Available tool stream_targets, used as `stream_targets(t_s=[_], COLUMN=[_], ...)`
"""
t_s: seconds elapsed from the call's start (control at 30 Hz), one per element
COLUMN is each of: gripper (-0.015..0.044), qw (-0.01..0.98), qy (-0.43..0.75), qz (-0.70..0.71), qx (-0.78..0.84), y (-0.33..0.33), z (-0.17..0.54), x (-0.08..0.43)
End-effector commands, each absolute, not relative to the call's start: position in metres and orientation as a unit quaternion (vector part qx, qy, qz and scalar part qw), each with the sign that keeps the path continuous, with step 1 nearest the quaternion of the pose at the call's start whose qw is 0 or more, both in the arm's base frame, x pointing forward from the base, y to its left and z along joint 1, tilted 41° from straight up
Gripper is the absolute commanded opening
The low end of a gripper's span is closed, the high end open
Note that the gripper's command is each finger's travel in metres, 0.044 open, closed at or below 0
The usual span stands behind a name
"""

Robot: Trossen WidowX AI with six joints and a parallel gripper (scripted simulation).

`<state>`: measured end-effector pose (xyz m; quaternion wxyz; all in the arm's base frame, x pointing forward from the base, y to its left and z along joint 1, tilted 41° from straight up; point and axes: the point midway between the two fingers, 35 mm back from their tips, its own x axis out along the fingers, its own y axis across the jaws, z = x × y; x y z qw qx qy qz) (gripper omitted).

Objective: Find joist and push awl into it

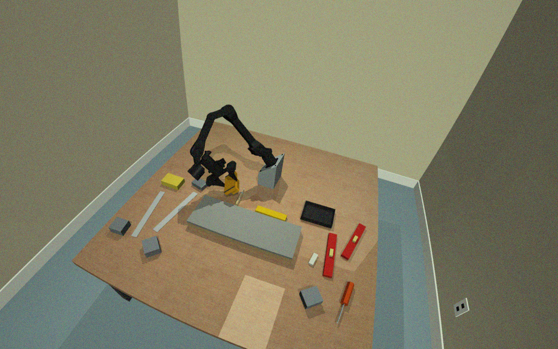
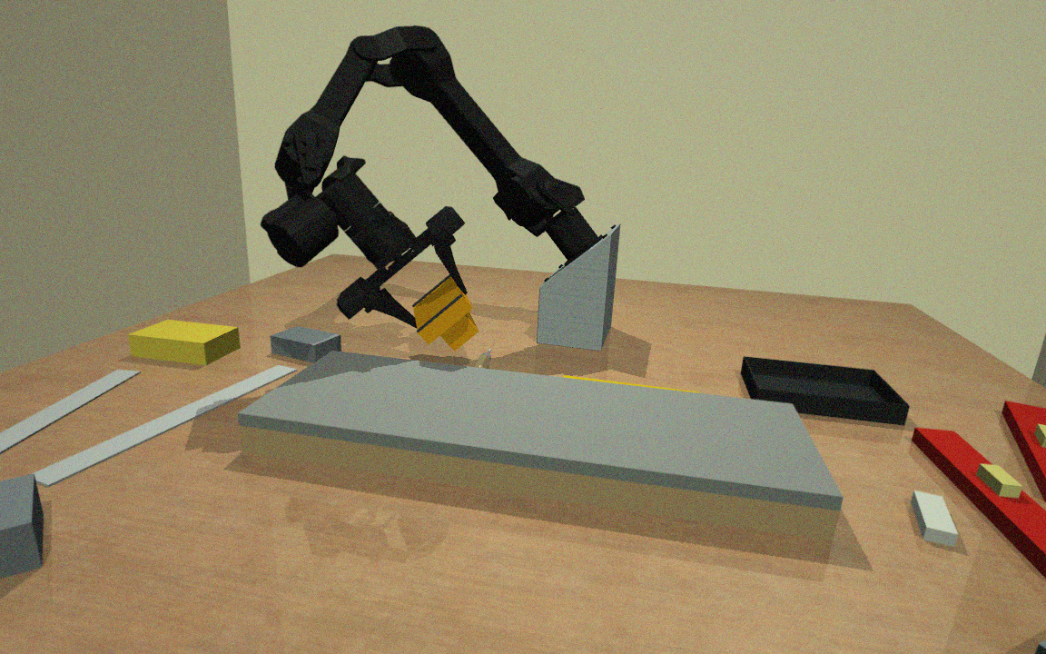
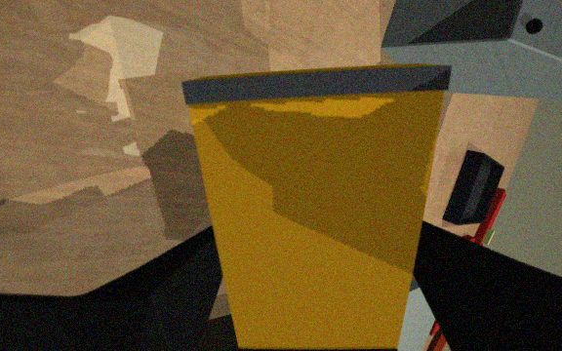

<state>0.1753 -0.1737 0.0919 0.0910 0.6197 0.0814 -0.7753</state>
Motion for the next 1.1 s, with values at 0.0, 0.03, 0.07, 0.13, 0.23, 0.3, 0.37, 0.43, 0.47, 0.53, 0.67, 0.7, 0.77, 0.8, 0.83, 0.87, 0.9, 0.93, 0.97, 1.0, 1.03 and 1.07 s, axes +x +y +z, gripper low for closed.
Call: stream_targets(t_s=[0.0, 0.03, 0.07, 0.13, 0.23, 0.3, 0.37, 0.43, 0.47, 0.53, 0.67, 0.7, 0.77, 0.8, 0.83, 0.87, 0.9, 0.93, 0.97, 1.0, 1.03, 1.07], gripper=[0.0000, 0.0000, 0.0000, 0.0000, 0.0000, 0.0000, 0.0000, 0.0000, 0.0000, 0.0000, 0.0000, 0.0000, 0.0000, 0.0000, 0.0000, 0.0000, 0.0000, 0.0000, 0.0000, 0.0000, 0.0000, 0.0000], qw=[0.077, 0.074, 0.071, 0.065, 0.057, 0.051, 0.045, 0.039, 0.036, 0.030, 0.019, 0.016, 0.016, 0.016, 0.017, 0.017, 0.018, 0.018, 0.019, 0.019, 0.019, 0.020], qy=[0.096, 0.097, 0.099, 0.103, 0.109, 0.113, 0.117, 0.120, 0.122, 0.126, 0.133, 0.135, 0.134, 0.134, 0.134, 0.133, 0.132, 0.132, 0.131, 0.131, 0.130, 0.129], qz=[-0.777, -0.777, -0.777, -0.778, -0.778, -0.778, -0.779, -0.779, -0.779, -0.779, -0.779, -0.778, -0.778, -0.778, -0.778, -0.778, -0.779, -0.779, -0.779, -0.779, -0.778, -0.778], qx=[0.618, 0.617, 0.617, 0.617, 0.616, 0.615, 0.615, 0.615, 0.614, 0.614, 0.613, 0.613, 0.613, 0.613, 0.613, 0.613, 0.613, 0.613, 0.613, 0.614, 0.614, 0.614], y=[-0.173, -0.173, -0.173, -0.174, -0.174, -0.175, -0.175, -0.175, -0.176, -0.176, -0.177, -0.177, -0.178, -0.179, -0.180, -0.181, -0.183, -0.185, -0.186, -0.188, -0.190, -0.192], z=[0.090, 0.090, 0.090, 0.090, 0.091, 0.091, 0.091, 0.091, 0.091, 0.091, 0.091, 0.091, 0.090, 0.089, 0.088, 0.087, 0.085, 0.084, 0.082, 0.080, 0.079, 0.077], x=[0.176, 0.176, 0.176, 0.176, 0.176, 0.176, 0.176, 0.176, 0.176, 0.176, 0.177, 0.177, 0.177, 0.177, 0.176, 0.176, 0.176, 0.176, 0.176, 0.176, 0.176, 0.176])
